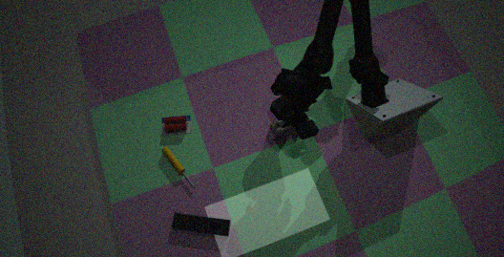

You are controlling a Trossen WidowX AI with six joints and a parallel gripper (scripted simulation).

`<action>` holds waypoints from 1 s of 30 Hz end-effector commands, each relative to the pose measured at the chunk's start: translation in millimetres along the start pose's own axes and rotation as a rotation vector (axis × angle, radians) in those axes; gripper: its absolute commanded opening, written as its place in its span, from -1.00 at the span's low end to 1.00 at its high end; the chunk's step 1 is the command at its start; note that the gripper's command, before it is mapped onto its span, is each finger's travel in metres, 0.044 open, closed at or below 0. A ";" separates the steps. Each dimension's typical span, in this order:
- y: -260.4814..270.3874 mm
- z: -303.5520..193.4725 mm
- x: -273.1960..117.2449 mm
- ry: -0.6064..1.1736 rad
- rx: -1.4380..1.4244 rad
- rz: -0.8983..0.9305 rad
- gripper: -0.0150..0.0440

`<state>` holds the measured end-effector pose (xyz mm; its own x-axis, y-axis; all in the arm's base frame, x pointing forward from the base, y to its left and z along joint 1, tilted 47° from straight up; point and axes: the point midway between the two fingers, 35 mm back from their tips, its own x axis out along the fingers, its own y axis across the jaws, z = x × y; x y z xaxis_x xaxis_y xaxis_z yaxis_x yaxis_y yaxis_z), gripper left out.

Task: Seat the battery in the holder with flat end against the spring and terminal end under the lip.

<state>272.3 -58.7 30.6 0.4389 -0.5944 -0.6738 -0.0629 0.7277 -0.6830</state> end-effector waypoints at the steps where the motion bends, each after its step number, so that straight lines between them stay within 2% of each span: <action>1: -0.1 -3.2 -0.3 -0.022 -0.003 0.003 -0.27; 30: -0.5 -22.0 -5.6 -0.047 -0.008 0.001 -0.27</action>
<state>256.5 -62.7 30.9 0.4879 -0.5768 -0.6552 -0.0628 0.7254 -0.6854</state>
